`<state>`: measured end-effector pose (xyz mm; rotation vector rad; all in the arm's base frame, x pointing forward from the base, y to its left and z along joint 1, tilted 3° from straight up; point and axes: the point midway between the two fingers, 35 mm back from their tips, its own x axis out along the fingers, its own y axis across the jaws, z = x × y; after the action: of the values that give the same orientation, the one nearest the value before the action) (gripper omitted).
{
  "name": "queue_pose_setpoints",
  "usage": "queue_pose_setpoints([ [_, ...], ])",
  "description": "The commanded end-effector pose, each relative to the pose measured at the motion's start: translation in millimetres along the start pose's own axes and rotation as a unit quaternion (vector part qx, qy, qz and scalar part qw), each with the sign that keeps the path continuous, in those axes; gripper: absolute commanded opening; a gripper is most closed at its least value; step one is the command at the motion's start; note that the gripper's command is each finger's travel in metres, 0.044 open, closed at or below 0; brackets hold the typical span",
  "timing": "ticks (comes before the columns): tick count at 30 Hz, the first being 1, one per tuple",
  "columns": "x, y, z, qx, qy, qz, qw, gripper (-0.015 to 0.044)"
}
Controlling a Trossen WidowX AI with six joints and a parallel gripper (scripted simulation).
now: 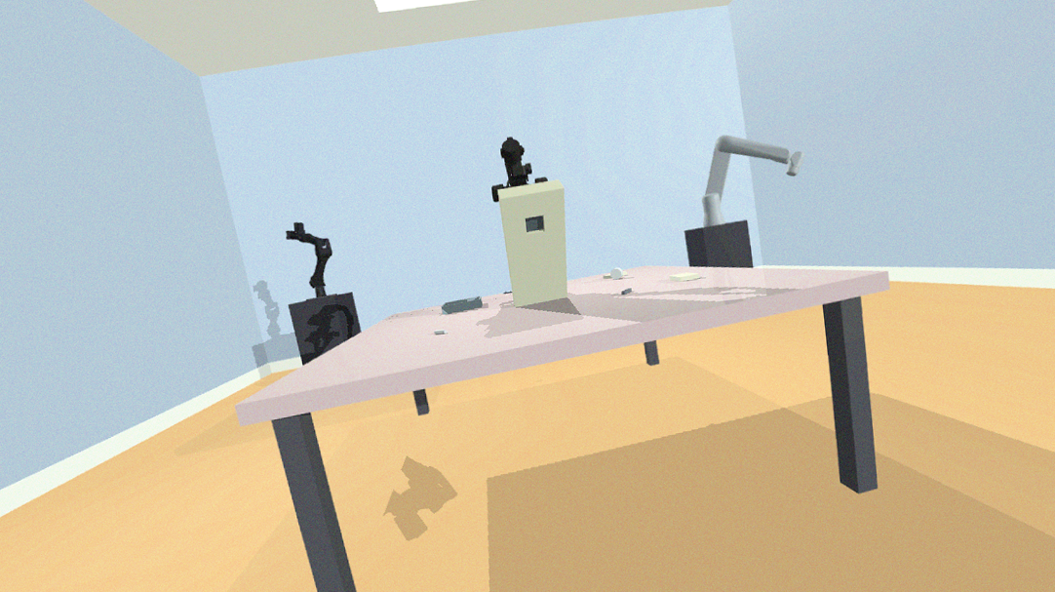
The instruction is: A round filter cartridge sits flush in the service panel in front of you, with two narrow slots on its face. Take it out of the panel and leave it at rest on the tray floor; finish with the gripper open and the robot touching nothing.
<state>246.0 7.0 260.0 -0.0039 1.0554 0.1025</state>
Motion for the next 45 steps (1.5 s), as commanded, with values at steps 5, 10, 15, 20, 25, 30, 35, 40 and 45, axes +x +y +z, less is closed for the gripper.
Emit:
queue_pose_setpoints([
  [5,-4,-17,2,-0.003,0.001,0.000,1.000,0.0000],
  [10,0,-34,3,-0.004,0.003,-0.001,1.000,0.0000],
  [15,2,-51,3,-0.004,0.003,-0.001,1.000,0.0000],
  [20,4,-70,2,-0.004,0.001,-0.001,1.000,0.0000],
  [25,5,-87,0,-0.004,-0.002,-0.002,1.000,0.0000],
  [30,5,-94,-7,0.043,0.004,-0.029,0.999,0.0000],
  [35,4,-120,-19,0.106,0.005,-0.067,0.992,0.0000],
  [40,2,-145,-34,0.169,0.005,-0.104,0.980,0.0000],
  [45,-2,-168,-51,0.232,0.005,-0.141,0.962,0.0000],
])
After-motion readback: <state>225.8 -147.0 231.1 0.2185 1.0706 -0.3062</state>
